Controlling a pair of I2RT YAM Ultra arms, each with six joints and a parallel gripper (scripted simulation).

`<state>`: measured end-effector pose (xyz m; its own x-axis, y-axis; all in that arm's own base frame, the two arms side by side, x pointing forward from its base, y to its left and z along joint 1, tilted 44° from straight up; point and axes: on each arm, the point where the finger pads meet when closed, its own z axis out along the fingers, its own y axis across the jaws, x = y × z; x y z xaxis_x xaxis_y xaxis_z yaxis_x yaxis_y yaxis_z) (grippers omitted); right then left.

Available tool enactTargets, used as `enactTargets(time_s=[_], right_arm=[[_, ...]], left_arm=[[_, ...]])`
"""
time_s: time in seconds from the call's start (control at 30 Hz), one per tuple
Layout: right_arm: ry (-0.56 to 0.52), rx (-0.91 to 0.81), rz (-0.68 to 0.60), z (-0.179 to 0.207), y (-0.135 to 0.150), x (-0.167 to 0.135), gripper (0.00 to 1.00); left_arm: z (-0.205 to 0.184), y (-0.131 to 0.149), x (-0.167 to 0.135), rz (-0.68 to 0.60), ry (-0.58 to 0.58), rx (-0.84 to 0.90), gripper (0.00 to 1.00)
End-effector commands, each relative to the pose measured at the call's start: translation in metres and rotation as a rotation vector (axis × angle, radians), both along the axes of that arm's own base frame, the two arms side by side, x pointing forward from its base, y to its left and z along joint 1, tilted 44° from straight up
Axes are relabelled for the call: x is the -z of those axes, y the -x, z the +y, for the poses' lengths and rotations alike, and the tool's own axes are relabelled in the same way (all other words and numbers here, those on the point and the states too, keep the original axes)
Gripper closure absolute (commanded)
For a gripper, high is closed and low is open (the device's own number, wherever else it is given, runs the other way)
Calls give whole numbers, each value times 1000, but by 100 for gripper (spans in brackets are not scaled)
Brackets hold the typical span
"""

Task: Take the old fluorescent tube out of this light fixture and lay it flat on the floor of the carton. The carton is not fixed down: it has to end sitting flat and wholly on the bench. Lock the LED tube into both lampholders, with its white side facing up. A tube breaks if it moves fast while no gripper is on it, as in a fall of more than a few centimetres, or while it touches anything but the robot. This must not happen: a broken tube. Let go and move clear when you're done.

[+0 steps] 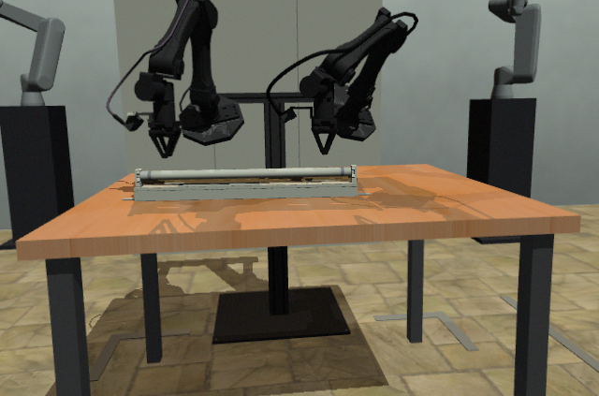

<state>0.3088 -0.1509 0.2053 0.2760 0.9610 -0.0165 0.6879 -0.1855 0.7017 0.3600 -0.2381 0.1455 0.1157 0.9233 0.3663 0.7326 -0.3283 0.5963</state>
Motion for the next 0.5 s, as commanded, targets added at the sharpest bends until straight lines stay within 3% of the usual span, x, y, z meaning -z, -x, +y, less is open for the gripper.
enactTargets(time_s=[0.0, 0.47], right_arm=[[6, 9, 11, 1, 4, -2, 51], [-71, 47, 144, 21, -9, 3, 51]], left_arm=[[-12, 9, -6, 0, 22, 27, 51], [-38, 8, 8, 81, 2, -4, 51]])
